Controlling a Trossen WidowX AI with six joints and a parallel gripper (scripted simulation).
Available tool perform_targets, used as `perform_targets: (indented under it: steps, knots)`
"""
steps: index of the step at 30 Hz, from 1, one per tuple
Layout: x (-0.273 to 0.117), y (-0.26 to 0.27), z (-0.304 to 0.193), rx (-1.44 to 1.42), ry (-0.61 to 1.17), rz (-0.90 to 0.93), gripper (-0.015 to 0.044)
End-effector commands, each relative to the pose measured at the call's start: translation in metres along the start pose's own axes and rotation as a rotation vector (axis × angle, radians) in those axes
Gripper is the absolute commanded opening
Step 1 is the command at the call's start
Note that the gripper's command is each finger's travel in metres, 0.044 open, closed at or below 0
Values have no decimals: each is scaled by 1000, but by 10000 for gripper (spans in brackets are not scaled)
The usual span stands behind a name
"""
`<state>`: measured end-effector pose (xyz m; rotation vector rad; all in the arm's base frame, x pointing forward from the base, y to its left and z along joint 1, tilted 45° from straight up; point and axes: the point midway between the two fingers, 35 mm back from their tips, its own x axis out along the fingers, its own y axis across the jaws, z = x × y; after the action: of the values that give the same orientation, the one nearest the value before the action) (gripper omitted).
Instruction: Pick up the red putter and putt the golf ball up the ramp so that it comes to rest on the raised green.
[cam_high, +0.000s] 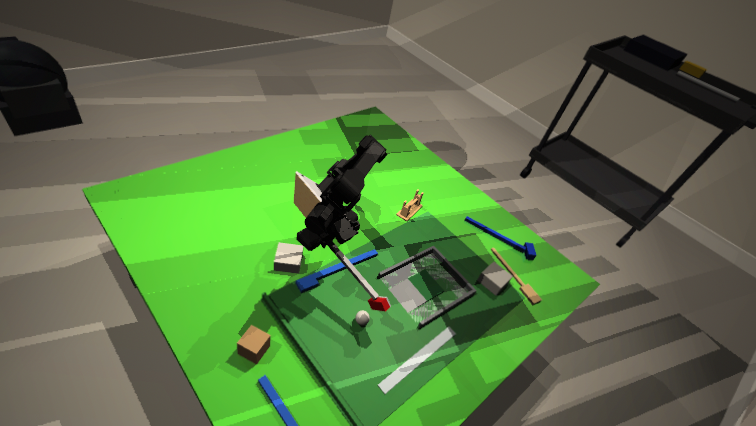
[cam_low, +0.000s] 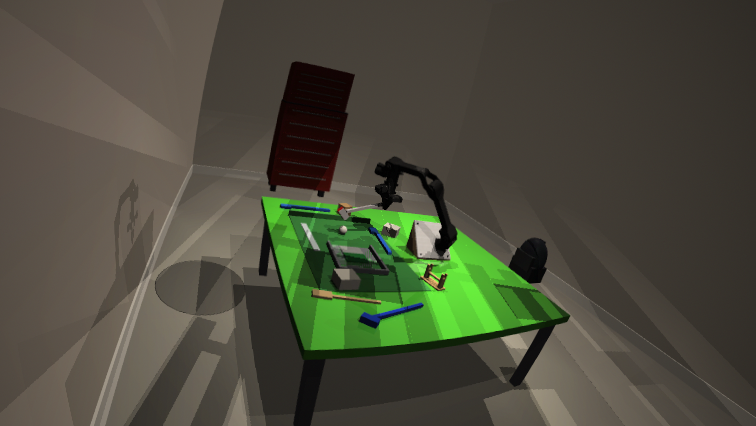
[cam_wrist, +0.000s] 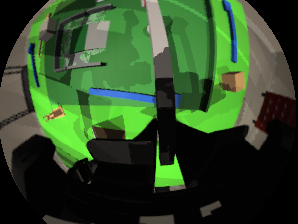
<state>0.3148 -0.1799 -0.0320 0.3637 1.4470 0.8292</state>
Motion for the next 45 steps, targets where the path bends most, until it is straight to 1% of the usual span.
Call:
perform_targets:
  steps: [1, 7, 13, 22, 45]
  knots:
    - [3, -19, -8, 76, 2, -5, 0]
    - [9, -41, -21, 173, 9, -4, 0]
    - [16, -42, -20, 173, 9, -4, 0]
    - [47, -41, -21, 172, 8, -3, 0]
    - [79, -41, -20, 172, 7, -2, 0]
